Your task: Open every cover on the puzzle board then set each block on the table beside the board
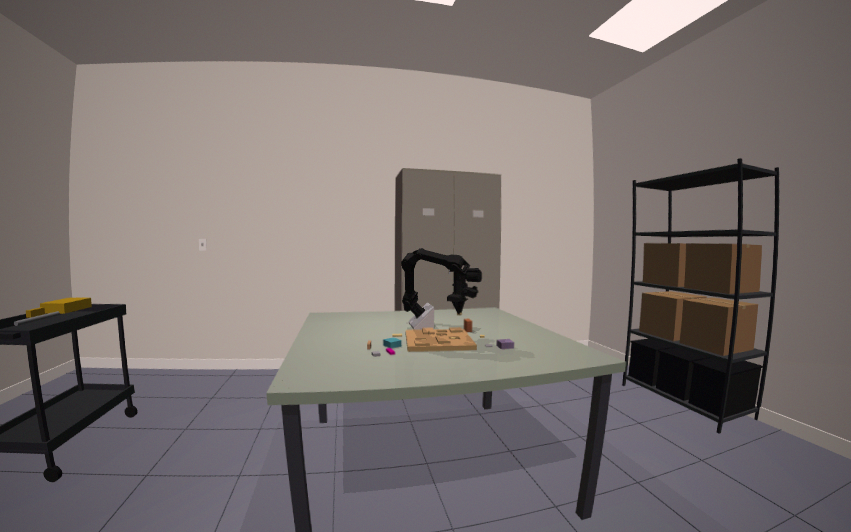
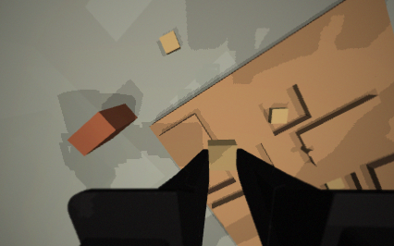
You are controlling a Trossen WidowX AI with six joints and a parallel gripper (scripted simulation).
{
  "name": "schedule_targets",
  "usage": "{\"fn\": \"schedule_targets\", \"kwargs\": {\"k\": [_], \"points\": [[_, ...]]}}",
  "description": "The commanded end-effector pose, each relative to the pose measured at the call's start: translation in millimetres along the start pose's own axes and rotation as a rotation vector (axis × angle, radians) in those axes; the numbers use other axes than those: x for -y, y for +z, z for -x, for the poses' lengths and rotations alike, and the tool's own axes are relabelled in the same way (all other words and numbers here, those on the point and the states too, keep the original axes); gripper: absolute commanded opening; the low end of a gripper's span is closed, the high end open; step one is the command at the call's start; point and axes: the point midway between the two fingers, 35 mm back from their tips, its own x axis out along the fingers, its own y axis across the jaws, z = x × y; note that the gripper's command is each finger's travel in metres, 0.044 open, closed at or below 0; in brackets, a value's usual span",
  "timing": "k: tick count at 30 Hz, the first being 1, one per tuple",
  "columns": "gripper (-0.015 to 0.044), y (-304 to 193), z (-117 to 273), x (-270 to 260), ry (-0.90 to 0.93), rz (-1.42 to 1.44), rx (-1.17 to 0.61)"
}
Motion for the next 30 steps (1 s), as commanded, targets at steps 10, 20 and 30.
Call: {"fn": "schedule_targets", "kwargs": {"k": [10, 20, 30], "points": [[0.008, 31.0, 0.0, -38.0, 0.005, -0.001, -0.002], [0.008, 52.6, -2.4, -70.9, 0.005, -0.002, -0.003], [0.008, 70.3, -7.4, -105.3, 0.002, -0.004, -0.007]]}}
